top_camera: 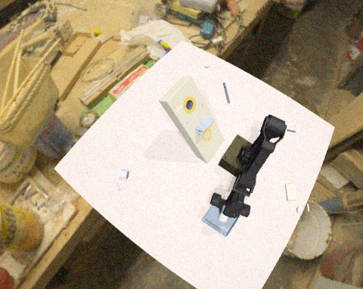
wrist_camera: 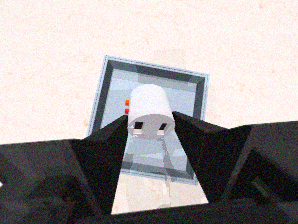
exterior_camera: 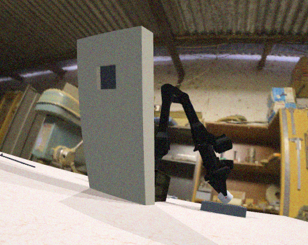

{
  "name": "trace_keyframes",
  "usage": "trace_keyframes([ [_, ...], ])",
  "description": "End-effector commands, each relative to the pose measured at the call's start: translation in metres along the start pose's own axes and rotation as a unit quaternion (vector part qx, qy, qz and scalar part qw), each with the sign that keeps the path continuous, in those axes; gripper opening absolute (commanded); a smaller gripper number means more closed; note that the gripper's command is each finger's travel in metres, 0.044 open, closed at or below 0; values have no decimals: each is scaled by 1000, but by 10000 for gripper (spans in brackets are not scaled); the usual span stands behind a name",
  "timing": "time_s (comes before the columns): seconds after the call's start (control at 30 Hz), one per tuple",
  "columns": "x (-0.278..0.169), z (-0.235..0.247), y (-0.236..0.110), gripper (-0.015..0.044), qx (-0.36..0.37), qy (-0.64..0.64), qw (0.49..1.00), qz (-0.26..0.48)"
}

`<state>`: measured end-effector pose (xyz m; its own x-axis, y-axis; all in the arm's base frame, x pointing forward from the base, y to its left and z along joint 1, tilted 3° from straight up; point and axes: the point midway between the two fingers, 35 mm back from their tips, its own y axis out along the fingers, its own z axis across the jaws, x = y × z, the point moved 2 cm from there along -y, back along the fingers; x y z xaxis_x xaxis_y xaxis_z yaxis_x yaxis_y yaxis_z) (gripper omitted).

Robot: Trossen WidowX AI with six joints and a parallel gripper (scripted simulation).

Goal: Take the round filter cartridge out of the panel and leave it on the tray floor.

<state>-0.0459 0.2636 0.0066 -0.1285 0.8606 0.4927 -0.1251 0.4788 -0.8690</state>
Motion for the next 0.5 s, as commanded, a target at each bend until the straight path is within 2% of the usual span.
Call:
trace_keyframes([
  [0.0,-8,0,9,0,-1,3,1000,0],
  [0.1,-12,0,13,0,-1,3,1000,0],
  [0.47,-9,0,10,289,1,0,1000,3],
])
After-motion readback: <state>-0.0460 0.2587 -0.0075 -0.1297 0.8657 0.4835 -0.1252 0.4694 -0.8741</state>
